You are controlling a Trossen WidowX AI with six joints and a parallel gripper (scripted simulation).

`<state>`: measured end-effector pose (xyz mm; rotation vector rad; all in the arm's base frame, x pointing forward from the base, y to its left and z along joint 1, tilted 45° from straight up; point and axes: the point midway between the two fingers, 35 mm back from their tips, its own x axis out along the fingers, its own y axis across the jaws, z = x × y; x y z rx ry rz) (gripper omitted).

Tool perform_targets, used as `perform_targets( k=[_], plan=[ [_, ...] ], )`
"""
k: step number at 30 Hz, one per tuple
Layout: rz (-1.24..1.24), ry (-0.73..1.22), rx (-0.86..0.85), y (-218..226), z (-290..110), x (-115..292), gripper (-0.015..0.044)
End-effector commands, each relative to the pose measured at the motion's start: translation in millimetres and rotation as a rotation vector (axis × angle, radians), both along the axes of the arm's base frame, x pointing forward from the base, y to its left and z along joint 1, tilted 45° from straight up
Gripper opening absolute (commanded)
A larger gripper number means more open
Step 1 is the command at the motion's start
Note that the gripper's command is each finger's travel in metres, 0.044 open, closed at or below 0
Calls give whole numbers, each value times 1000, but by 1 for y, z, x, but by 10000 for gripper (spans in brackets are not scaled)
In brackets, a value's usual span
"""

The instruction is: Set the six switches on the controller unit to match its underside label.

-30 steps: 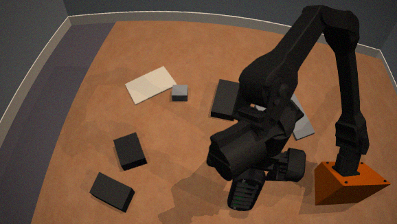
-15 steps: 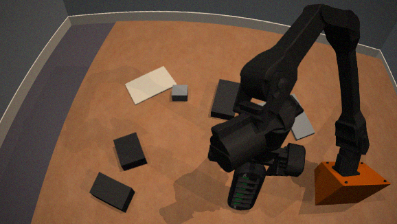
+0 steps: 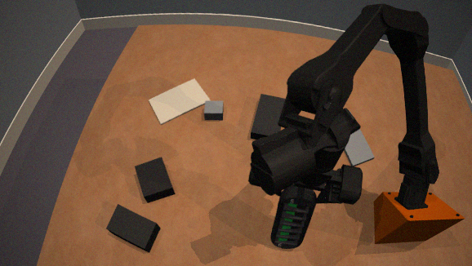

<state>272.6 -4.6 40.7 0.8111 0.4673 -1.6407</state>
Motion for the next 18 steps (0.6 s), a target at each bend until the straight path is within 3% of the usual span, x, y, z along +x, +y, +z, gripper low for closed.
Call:
perform_targets(
  k=[1,18],
  plan=[
    [-10,21,-6,-8,-5,-5,338],
    [-10,22,-7,-20,0,-9,338]
  ],
)
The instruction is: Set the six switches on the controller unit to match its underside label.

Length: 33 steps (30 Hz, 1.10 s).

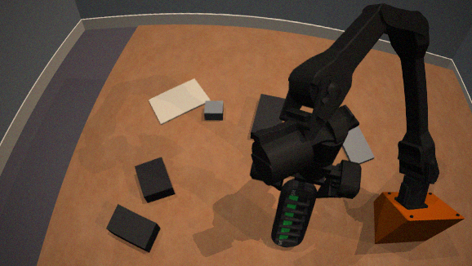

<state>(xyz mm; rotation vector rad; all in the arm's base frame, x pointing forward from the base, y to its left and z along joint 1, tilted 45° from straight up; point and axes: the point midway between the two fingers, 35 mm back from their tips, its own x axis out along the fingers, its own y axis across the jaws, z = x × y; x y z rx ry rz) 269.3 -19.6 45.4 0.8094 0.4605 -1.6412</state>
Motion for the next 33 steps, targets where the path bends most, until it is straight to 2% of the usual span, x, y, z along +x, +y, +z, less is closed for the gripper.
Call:
perform_targets(
  k=[1,33],
  plan=[
    [-9,24,-2,-6,-4,-6,338],
    [-9,24,-3,-29,1,-12,338]
  ],
)
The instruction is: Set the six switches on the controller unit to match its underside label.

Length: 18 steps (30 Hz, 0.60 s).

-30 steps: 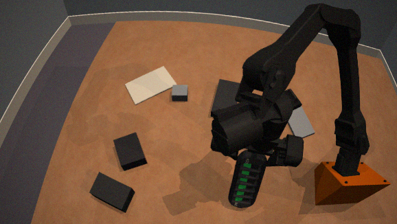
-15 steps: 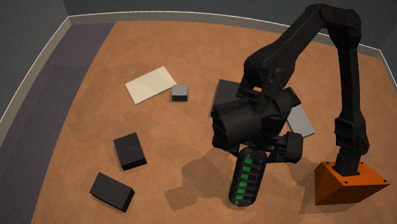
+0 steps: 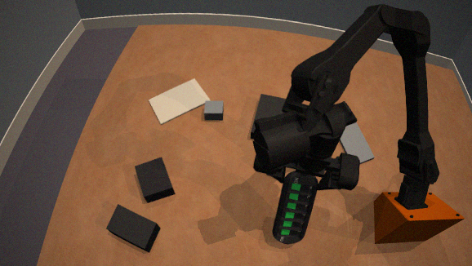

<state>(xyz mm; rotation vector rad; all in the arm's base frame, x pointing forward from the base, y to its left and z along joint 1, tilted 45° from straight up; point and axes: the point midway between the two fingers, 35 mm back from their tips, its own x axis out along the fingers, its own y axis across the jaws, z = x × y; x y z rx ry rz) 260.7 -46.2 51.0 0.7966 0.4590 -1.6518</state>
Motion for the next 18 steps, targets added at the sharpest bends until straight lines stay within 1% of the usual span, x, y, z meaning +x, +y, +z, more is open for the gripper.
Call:
perform_targets(
  k=[1,18],
  plan=[
    [-4,14,5,-3,-4,-4,338],
    [-4,14,5,-16,-3,-7,338]
  ],
)
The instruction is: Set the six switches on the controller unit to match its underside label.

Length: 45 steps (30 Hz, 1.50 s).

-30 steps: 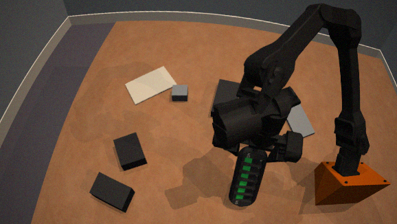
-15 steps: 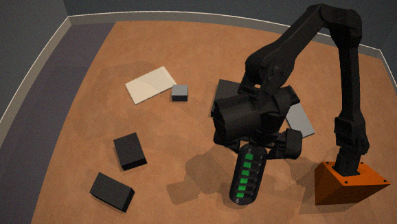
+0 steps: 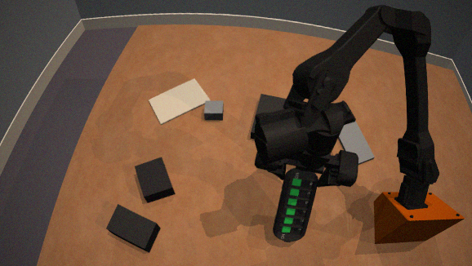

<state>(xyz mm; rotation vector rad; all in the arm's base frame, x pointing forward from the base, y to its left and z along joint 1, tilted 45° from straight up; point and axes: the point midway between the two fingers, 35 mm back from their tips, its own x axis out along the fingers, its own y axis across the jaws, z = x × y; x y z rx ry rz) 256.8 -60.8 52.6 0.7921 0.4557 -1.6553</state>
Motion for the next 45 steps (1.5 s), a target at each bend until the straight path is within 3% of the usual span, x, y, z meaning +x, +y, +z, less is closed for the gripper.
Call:
perform_targets(
  k=[1,45],
  plan=[
    [-2,12,9,-2,-5,-3,338],
    [-2,12,7,-35,-8,-11,338]
  ],
)
